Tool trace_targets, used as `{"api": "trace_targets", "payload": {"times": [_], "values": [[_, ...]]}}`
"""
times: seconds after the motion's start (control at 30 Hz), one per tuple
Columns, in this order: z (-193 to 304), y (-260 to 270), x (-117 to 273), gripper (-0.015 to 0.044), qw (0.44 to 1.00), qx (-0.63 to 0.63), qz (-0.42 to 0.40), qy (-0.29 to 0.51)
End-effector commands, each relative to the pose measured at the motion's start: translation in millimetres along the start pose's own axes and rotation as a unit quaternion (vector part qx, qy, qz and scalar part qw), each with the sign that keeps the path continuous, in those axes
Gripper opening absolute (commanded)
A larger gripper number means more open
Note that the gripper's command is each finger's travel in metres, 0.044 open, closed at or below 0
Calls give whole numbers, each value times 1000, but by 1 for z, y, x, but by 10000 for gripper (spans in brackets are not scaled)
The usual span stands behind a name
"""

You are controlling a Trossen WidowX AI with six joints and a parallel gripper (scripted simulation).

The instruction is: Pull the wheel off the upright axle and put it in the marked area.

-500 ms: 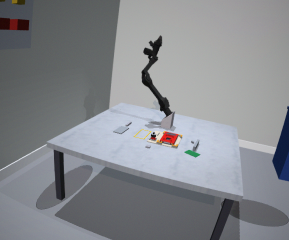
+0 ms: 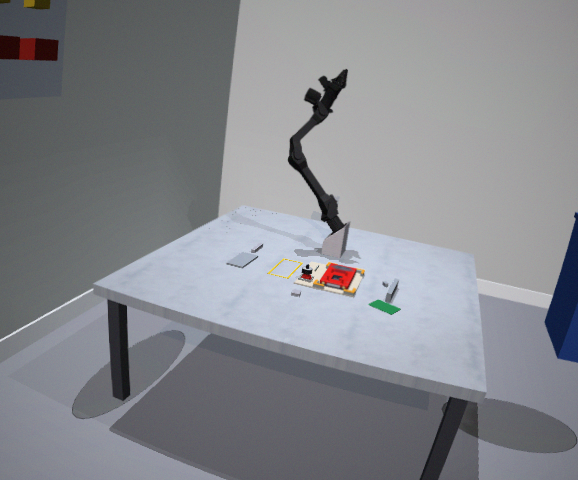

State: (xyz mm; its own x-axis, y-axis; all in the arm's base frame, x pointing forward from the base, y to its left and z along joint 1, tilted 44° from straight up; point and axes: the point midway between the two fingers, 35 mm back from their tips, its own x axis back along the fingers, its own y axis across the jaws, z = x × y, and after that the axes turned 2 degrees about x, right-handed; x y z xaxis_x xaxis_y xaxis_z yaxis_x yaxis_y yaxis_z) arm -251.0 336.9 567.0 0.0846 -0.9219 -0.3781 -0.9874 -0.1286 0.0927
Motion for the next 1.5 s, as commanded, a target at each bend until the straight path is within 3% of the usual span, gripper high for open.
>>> {"api": "trace_targets", "payload": {"times": [0.0,0.37,0.77,1.1,1.47], "values": [[36,-26,-21,300,999,4,35,34],[108,-136,-62,300,982,16,163,97],[186,-272,-62,300,930,-30,323,172],[241,-405,-15,300,843,-86,489,207],[284,-533,87,300,696,-150,672,205]]}}
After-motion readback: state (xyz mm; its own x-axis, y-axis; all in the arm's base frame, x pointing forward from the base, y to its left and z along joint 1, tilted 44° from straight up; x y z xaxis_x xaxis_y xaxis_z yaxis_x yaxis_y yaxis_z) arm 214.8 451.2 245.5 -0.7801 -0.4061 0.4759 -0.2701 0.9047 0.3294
